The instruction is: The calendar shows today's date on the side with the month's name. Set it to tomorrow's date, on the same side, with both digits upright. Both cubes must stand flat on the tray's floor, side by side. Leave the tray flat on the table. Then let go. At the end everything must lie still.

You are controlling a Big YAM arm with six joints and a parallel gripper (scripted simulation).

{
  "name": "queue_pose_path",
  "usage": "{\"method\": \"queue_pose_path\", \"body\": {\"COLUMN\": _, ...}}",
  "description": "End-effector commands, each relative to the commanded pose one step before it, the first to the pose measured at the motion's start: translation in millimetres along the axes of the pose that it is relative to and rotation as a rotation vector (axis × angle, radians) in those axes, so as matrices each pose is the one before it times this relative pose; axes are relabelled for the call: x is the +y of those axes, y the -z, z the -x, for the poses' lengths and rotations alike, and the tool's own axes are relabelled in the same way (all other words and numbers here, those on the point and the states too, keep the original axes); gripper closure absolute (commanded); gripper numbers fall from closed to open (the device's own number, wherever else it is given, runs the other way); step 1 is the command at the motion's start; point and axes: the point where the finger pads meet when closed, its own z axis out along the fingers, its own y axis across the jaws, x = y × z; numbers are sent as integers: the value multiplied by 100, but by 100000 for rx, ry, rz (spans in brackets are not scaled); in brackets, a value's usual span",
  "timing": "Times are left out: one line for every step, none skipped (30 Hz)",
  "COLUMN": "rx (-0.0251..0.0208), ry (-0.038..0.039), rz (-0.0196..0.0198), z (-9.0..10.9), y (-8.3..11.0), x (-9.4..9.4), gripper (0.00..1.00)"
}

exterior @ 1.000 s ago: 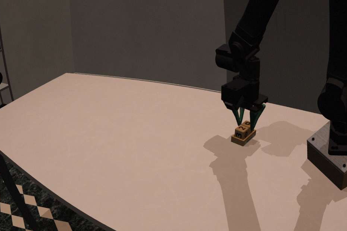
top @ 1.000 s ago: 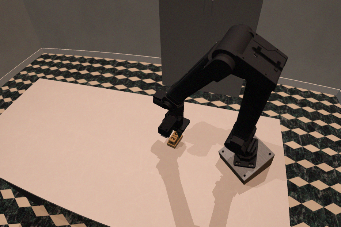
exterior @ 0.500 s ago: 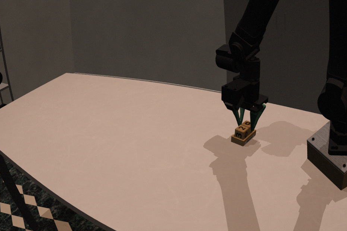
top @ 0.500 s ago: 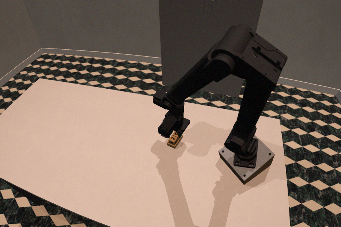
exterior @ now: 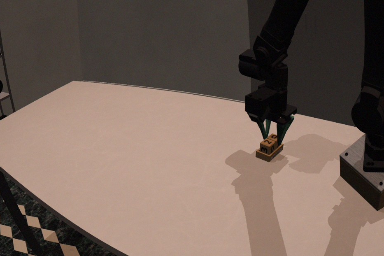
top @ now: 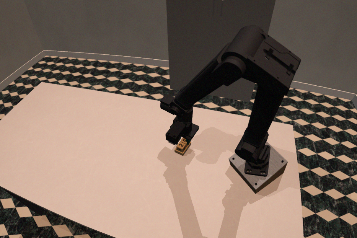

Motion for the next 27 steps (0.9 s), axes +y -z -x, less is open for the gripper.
{"method": "queue_pose_path", "body": {"rx": -283, "ry": 207, "rz": 1294, "z": 352, "y": -620, "x": 27, "gripper": 55}}
{"method": "queue_pose_path", "body": {"rx": 0, "ry": 0, "rz": 0, "z": 0, "y": 0, "x": 0, "gripper": 55}}
{"method": "queue_pose_path", "body": {"rx": 0, "ry": 0, "rz": 0, "z": 0, "y": 0, "x": 0, "gripper": 55}}
{"method": "queue_pose_path", "body": {"rx": 0, "ry": 0, "rz": 0, "z": 0, "y": 0, "x": 0, "gripper": 55}}
{"method": "queue_pose_path", "body": {"rx": 0, "ry": 0, "rz": 0, "z": 0, "y": 0, "x": 0, "gripper": 55}}
{"method": "queue_pose_path", "body": {"rx": 0, "ry": 0, "rz": 0, "z": 0, "y": 0, "x": 0, "gripper": 74}}
{"method": "queue_pose_path", "body": {"rx": -2, "ry": 2, "rz": 4, "z": 0, "y": 0, "x": 1, "gripper": 74}}
{"method": "queue_pose_path", "body": {"rx": -8, "ry": 53, "rz": 25, "z": 2, "y": 0, "x": 6, "gripper": 74}}
{"method": "queue_pose_path", "body": {"rx": 0, "ry": 2, "rz": 1, "z": 0, "y": 0, "x": 1, "gripper": 74}}
{"method": "queue_pose_path", "body": {"rx": 0, "ry": 0, "rz": 1, "z": 0, "y": 0, "x": 0, "gripper": 74}}
{"method": "queue_pose_path", "body": {"rx": 0, "ry": 0, "rz": -1, "z": 0, "y": 0, "x": 0, "gripper": 74}}
{"method": "queue_pose_path", "body": {"rx": 0, "ry": 0, "rz": 1, "z": 0, "y": 0, "x": 0, "gripper": 74}}
{"method": "queue_pose_path", "body": {"rx": 0, "ry": 0, "rz": 0, "z": 0, "y": 0, "x": 0, "gripper": 74}}
{"method": "queue_pose_path", "body": {"rx": 0, "ry": 0, "rz": 0, "z": 0, "y": 0, "x": 0, "gripper": 74}}
{"method": "queue_pose_path", "body": {"rx": 0, "ry": 0, "rz": 0, "z": 0, "y": 0, "x": 0, "gripper": 74}}
{"method": "queue_pose_path", "body": {"rx": 0, "ry": 0, "rz": 0, "z": 0, "y": 0, "x": 0, "gripper": 74}}
{"method": "queue_pose_path", "body": {"rx": 0, "ry": 0, "rz": 0, "z": 0, "y": 0, "x": 0, "gripper": 74}}
{"method": "queue_pose_path", "body": {"rx": 0, "ry": 0, "rz": 0, "z": 0, "y": 0, "x": 0, "gripper": 74}}
{"method": "queue_pose_path", "body": {"rx": 0, "ry": 0, "rz": 0, "z": 0, "y": 0, "x": 0, "gripper": 74}}
{"method": "queue_pose_path", "body": {"rx": 0, "ry": 0, "rz": 0, "z": 0, "y": 0, "x": 0, "gripper": 74}}
{"method": "queue_pose_path", "body": {"rx": 0, "ry": 0, "rz": 0, "z": 0, "y": 0, "x": 0, "gripper": 74}}
{"method": "queue_pose_path", "body": {"rx": 0, "ry": 0, "rz": 0, "z": 0, "y": 0, "x": 0, "gripper": 74}}
{"method": "queue_pose_path", "body": {"rx": 0, "ry": 0, "rz": 0, "z": 0, "y": 0, "x": 0, "gripper": 74}}
{"method": "queue_pose_path", "body": {"rx": 0, "ry": 0, "rz": 0, "z": 0, "y": 0, "x": 0, "gripper": 74}}
{"method": "queue_pose_path", "body": {"rx": 0, "ry": 0, "rz": 0, "z": 0, "y": 0, "x": 0, "gripper": 74}}
{"method": "queue_pose_path", "body": {"rx": 0, "ry": 0, "rz": 0, "z": 0, "y": 0, "x": 0, "gripper": 74}}
{"method": "queue_pose_path", "body": {"rx": 0, "ry": 0, "rz": 0, "z": 0, "y": 0, "x": 0, "gripper": 74}}
